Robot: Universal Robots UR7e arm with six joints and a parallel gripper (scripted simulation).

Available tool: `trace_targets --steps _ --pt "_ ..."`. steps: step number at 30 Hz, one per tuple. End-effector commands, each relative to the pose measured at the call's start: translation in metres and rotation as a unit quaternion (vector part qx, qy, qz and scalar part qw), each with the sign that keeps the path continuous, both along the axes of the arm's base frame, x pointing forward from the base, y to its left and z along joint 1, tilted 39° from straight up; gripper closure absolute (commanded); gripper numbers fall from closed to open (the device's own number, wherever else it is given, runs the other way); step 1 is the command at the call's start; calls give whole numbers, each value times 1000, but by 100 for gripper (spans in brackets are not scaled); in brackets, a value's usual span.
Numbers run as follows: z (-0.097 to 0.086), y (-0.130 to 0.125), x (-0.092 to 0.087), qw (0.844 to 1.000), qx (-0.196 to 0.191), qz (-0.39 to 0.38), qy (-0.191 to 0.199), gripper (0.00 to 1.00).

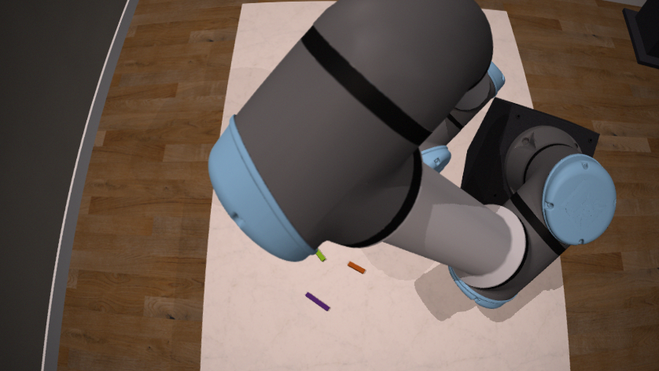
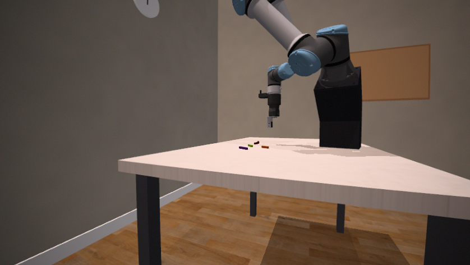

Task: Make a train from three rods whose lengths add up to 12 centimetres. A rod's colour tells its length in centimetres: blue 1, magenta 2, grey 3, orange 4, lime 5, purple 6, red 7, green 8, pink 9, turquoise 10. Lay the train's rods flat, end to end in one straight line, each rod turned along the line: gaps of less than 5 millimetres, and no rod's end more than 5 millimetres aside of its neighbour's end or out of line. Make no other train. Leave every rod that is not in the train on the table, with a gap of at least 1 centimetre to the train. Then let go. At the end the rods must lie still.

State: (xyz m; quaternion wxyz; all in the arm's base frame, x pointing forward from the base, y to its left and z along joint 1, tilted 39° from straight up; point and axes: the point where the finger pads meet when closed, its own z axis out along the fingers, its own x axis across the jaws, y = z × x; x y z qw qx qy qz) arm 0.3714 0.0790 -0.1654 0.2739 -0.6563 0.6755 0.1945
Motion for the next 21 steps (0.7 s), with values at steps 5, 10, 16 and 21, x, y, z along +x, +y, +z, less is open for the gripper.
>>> trace_targets --steps 5,10,16,21 --pt "-2 -3 -3 1000 -1 16 -14 60" --pt "-3 -3 -3 1000 -1 17 -15 60" --pt "-3 -3 -3 1000 -1 17 -15 60" --pt "-3 -3 -3 1000 -1 17 -15 60"
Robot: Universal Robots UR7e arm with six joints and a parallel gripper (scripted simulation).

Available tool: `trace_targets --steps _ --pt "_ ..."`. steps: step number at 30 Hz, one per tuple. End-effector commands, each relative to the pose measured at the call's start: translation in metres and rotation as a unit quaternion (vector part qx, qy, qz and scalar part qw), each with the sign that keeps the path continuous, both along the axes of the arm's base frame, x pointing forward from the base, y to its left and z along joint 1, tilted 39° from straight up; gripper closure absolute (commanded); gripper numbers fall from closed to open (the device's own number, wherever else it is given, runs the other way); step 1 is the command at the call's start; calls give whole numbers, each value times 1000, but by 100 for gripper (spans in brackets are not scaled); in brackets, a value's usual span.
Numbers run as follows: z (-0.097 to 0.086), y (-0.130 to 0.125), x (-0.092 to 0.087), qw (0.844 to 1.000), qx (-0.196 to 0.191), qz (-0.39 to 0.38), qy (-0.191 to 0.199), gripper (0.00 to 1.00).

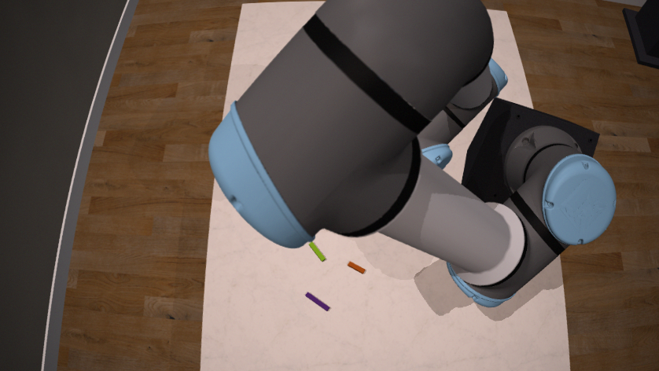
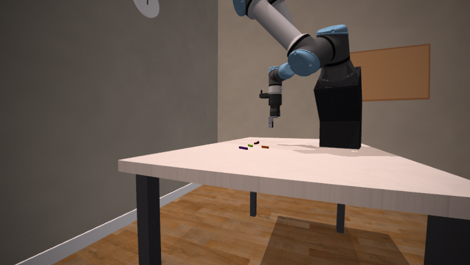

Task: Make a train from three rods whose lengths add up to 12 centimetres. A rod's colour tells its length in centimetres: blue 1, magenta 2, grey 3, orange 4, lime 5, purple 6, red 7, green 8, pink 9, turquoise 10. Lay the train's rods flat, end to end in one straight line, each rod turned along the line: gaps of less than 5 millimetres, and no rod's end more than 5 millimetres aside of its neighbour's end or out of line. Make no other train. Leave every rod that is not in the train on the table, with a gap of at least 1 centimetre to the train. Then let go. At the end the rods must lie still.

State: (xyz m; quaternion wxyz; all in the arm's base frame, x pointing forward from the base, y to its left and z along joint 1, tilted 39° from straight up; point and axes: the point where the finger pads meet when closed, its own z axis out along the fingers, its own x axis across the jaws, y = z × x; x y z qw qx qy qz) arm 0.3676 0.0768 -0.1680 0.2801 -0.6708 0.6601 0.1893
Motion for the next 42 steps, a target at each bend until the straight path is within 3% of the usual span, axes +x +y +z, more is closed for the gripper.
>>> trace_targets --steps 1,12,20,34,42 --pt "0 0 0 1000 0 0 0 60" --pt "-6 5 1 1000 0 0 -1 60" --pt "-20 15 3 1000 0 0 -1 60" --pt "-60 47 9 1000 0 0 -1 60" --pt "-67 52 10 1000 0 0 -1 60"
